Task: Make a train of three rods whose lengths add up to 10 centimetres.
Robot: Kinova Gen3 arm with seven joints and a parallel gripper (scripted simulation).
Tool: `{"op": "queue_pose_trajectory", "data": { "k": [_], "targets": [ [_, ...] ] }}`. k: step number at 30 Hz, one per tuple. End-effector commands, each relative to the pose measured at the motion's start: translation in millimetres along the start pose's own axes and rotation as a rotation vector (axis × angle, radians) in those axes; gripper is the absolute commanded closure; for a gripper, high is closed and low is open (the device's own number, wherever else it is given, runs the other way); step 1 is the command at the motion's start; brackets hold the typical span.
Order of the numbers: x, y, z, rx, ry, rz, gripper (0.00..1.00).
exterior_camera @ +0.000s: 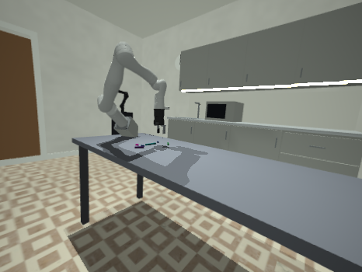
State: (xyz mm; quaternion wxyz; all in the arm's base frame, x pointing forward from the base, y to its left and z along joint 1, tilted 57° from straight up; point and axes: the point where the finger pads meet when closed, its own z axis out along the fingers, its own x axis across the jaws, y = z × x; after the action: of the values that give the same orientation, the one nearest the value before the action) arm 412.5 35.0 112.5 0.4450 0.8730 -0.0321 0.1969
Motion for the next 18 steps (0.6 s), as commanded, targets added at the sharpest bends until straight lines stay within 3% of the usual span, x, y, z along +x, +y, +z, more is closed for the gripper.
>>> {"op": "queue_pose_trajectory", "data": {
  "k": [1, 18],
  "targets": [
    [0, -12, 6.3, -0.008, -0.012, -0.073, 0.0],
    [7, -56, 18.0, 0.002, -0.026, -0.504, 0.0]
  ]
}}
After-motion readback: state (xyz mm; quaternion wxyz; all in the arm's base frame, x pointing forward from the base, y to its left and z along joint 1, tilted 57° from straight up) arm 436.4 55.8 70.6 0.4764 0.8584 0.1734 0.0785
